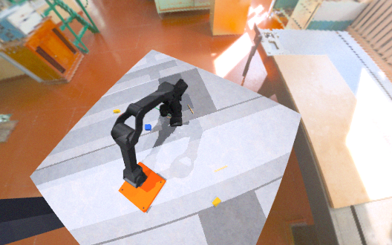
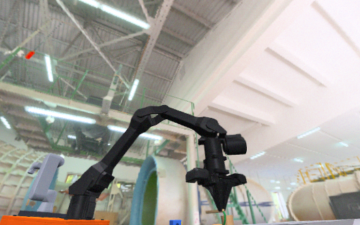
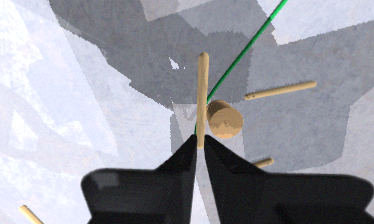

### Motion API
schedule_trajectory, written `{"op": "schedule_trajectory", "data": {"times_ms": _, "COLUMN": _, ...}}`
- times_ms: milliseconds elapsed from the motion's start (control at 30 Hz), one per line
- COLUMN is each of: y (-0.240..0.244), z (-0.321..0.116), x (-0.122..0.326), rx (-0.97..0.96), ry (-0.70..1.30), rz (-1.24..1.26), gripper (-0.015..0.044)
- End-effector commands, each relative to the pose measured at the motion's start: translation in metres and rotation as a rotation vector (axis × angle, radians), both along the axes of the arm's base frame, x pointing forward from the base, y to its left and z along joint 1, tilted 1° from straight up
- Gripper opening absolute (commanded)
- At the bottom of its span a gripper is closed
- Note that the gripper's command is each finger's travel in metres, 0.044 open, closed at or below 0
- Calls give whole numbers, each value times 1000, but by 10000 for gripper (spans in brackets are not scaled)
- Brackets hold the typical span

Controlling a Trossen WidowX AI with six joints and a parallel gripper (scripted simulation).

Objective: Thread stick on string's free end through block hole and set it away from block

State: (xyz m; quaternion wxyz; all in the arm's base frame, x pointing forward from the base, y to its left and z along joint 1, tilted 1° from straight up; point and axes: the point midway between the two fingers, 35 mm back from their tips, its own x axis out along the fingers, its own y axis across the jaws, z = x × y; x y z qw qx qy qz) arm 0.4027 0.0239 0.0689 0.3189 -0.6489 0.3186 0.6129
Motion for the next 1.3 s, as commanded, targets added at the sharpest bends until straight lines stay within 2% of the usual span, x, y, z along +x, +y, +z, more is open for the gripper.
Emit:
{"op": "schedule_trajectory", "data": {"times_ms": 0, "y": -2, "z": -2, "x": -4, "rx": -6, "ry": -3, "rz": 6, "gripper": 0}}
{"op": "schedule_trajectory", "data": {"times_ms": 1267, "y": -7, "z": -34, "x": -39, "rx": -3, "ry": 3, "rz": 6, "gripper": 0}}
